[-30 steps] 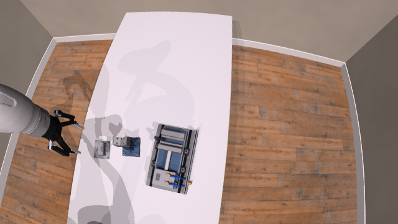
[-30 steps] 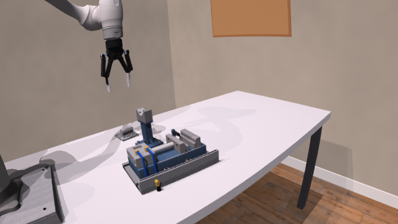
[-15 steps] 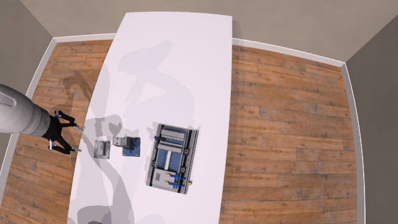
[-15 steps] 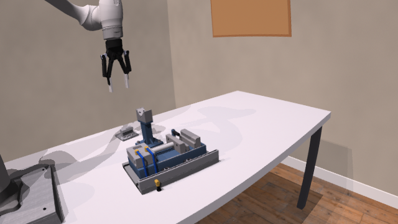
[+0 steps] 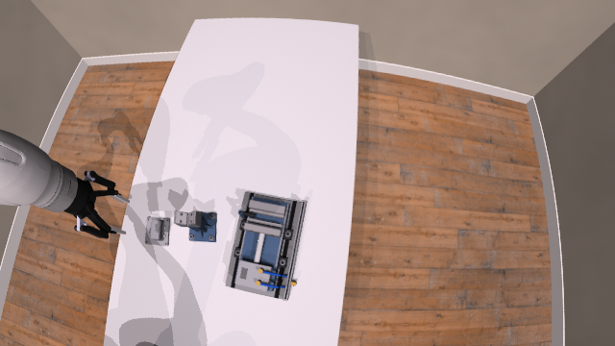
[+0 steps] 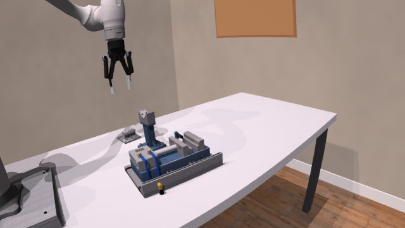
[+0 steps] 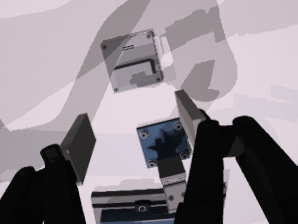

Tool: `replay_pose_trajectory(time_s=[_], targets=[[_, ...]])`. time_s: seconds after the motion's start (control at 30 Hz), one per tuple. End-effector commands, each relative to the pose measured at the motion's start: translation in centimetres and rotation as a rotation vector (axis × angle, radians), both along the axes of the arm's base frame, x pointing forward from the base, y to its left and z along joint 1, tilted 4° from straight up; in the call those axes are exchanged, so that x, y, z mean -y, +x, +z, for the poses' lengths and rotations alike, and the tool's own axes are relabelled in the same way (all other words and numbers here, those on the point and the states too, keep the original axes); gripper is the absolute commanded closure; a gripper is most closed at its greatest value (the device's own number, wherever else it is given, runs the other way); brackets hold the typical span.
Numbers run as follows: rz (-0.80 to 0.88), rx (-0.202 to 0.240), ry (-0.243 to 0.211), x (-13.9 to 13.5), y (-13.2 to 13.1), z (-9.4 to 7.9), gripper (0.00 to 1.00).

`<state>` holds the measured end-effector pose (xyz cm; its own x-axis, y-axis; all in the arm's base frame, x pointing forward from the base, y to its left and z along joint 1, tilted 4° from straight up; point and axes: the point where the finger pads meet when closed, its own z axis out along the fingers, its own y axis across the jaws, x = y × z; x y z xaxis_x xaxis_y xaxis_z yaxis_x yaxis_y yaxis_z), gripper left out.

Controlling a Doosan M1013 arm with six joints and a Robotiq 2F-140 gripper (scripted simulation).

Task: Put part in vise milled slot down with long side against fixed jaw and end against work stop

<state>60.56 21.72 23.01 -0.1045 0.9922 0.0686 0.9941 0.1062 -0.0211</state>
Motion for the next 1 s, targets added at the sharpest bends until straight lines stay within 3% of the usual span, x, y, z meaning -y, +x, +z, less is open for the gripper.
replay_pose_trajectory(time_s=[0.0, 0.97], targets=[[0.0, 0.0, 0.0, 0.0, 0.0, 0.0, 0.49], [0.0, 0.0, 0.0, -0.1, 0.0, -1.1, 0.49]])
